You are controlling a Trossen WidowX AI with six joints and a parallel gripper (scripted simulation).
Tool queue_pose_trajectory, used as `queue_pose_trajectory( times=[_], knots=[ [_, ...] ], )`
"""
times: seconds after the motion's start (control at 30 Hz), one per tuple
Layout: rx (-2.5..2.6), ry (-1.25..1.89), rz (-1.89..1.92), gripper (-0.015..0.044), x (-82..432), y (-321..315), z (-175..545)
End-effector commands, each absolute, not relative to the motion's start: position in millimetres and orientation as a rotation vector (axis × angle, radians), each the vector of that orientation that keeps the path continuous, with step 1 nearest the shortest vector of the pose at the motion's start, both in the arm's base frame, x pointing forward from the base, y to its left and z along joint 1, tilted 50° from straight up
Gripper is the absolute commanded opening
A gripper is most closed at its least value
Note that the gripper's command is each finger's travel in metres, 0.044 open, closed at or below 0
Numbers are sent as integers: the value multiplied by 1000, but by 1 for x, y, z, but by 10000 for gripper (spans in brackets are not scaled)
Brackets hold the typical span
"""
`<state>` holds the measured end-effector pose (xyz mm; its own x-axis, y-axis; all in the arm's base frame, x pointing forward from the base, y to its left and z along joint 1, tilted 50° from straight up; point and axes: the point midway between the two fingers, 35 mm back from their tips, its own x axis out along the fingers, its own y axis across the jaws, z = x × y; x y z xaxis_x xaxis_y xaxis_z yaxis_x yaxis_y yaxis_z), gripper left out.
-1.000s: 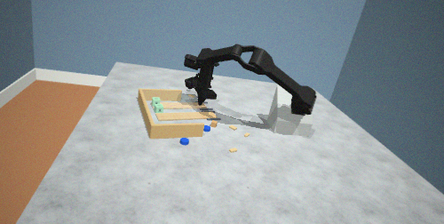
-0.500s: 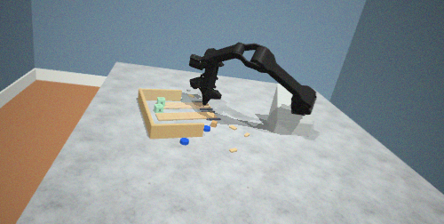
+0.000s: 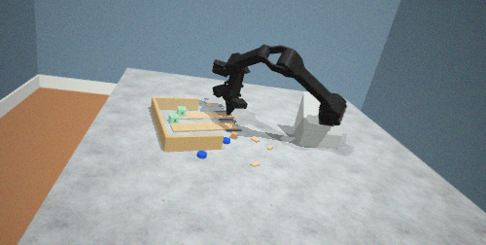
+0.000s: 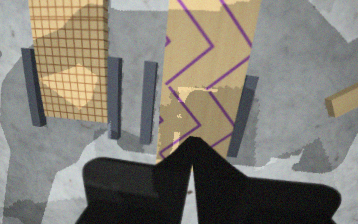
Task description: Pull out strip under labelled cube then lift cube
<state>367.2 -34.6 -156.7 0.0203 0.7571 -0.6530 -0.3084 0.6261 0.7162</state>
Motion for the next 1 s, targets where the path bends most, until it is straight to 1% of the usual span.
queue_pose_trajectory(
  times=[0.0, 0.97],
  knots=[
    [430, 1330, 876, 0, 353, -31, -164],
    [430, 1332, 875, 0, 311, -40, -174]
  ],
)
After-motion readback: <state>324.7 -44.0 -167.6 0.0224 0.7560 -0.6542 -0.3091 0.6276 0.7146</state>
